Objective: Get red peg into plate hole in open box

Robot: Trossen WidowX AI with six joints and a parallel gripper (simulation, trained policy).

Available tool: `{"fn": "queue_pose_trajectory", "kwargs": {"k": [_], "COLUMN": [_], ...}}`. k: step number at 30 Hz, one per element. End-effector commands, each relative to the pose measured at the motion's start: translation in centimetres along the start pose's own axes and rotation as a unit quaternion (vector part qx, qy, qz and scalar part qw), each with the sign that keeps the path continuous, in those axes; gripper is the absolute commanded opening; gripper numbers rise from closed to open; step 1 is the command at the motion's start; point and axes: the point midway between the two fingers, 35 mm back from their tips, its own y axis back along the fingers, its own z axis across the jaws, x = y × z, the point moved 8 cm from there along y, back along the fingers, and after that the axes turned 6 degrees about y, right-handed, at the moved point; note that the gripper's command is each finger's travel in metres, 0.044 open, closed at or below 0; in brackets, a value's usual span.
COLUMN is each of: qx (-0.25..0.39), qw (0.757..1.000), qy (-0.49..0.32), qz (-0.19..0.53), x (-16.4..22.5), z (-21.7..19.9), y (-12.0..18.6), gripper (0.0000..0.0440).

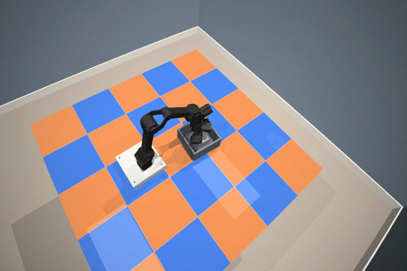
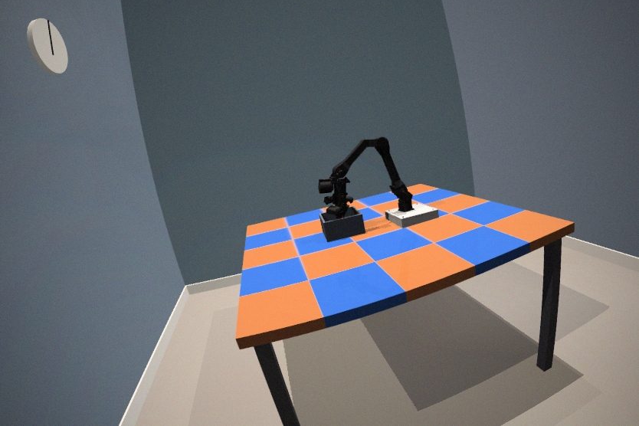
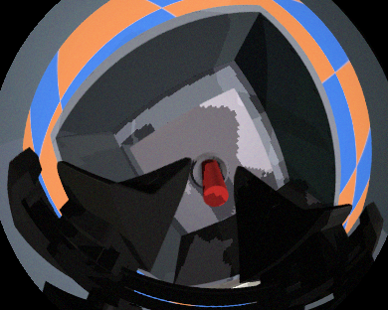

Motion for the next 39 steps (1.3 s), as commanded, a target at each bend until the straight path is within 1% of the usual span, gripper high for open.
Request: {"fn": "queue_pose_trajectory", "kwargs": {"k": [1,10,11,19,28,39], "qx": [-0.01,-0.045,-0.05,-0.088,-0.134,-0.135], "qw": [1.0,0.999,0.999,0.996,0.99,0.99], "qy": [0.006,0.011,0.013,0.027,0.036,0.037], "qz": [-0.002,0.011,0.012,0.019,0.007,0.006], "x": [-1.0,-4.0,-4.3,-6.7,-8.5,-8.6], "z": [0.1,1.4,1.6,3.2,5.6,5.7], "y": [0.1,1.2,1.4,2.8,4.6,4.7], "gripper": [0.0184,0.042,0.044,0.044,0.044,0.044]}}
